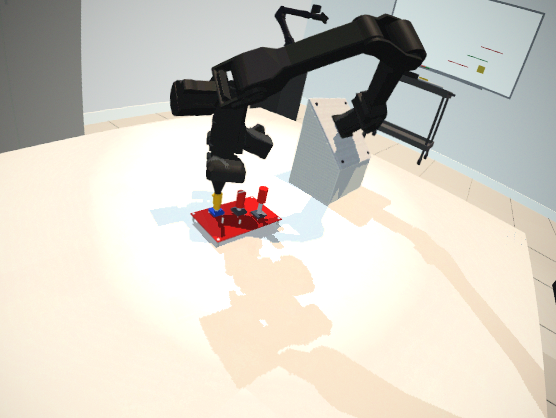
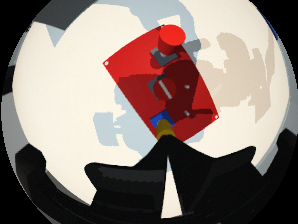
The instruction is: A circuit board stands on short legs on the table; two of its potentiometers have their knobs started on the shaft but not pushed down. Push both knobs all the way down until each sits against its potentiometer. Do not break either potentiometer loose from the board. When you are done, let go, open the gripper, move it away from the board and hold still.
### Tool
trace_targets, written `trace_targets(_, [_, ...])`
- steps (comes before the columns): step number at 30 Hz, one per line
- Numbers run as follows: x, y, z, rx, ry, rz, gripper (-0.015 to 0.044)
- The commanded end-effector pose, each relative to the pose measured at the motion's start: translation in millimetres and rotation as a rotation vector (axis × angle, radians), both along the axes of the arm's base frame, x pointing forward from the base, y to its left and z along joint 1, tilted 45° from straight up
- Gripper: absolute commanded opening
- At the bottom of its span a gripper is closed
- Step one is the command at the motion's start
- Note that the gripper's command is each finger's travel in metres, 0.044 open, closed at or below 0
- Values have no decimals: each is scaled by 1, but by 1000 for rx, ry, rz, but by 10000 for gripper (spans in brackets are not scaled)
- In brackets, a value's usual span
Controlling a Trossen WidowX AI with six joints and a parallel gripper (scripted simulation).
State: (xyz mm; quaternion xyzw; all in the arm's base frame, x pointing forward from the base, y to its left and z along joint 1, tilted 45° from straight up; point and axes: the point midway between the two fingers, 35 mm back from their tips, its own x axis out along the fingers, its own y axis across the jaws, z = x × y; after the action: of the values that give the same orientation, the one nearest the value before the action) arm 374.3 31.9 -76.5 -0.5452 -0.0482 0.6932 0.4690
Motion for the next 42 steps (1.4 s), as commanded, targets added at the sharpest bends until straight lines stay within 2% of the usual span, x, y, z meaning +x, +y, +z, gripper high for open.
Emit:
trace_targets(1, [1, 14, -11, -1, -4, 33, 0])
trace_targets(38, [0, -13, 16, -2, -4, 33, 0])
trace_targets(42, [-1, -10, 11, 3, 5, 29, 105])
